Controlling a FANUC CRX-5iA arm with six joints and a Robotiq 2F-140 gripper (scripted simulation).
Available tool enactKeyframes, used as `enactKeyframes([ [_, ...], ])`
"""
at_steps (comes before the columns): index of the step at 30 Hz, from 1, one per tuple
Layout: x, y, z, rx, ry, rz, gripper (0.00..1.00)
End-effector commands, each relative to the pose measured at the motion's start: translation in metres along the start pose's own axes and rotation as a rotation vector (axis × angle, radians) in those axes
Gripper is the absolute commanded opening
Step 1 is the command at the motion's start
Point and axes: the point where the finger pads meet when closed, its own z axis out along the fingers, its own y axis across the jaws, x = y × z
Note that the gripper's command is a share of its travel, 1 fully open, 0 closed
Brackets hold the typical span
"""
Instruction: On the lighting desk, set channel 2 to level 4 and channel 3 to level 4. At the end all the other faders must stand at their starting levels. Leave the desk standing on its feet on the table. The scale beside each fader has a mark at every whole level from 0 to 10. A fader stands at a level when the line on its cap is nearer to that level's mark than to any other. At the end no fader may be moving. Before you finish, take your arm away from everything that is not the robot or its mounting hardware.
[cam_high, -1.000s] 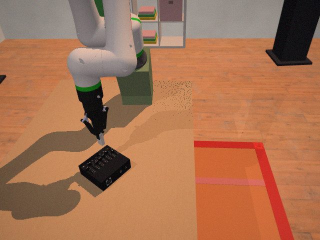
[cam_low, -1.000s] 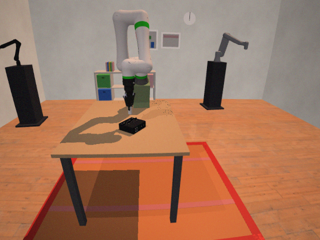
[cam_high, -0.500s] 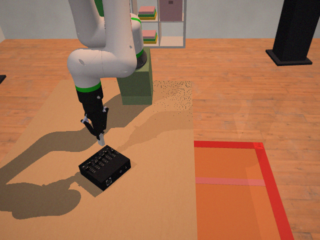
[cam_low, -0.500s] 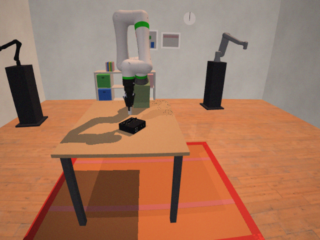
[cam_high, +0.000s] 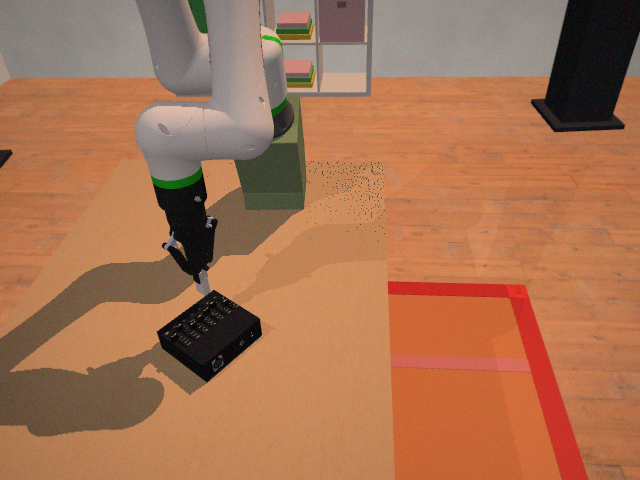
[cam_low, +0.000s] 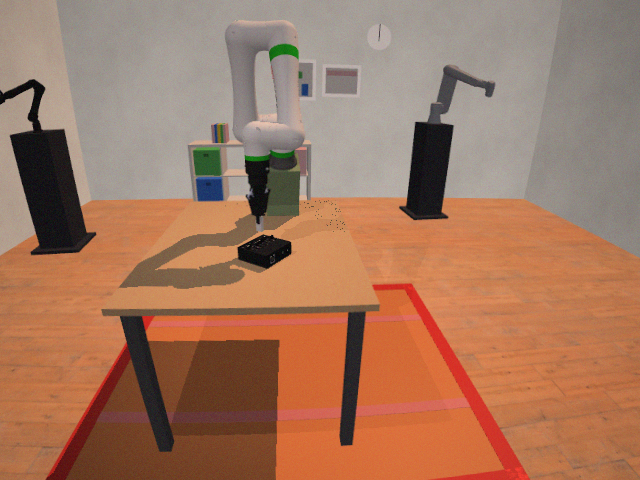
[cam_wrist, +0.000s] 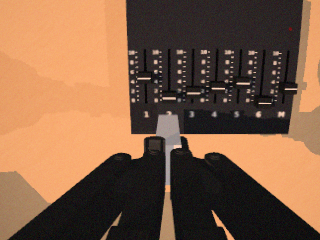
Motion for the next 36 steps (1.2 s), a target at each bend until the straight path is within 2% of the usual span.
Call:
enactKeyframes([
  [1,0.000,0.000,0.002,0.000,0.000,0.000,0.00],
  [36,-0.001,0.001,0.013,0.000,0.000,0.000,0.00],
])
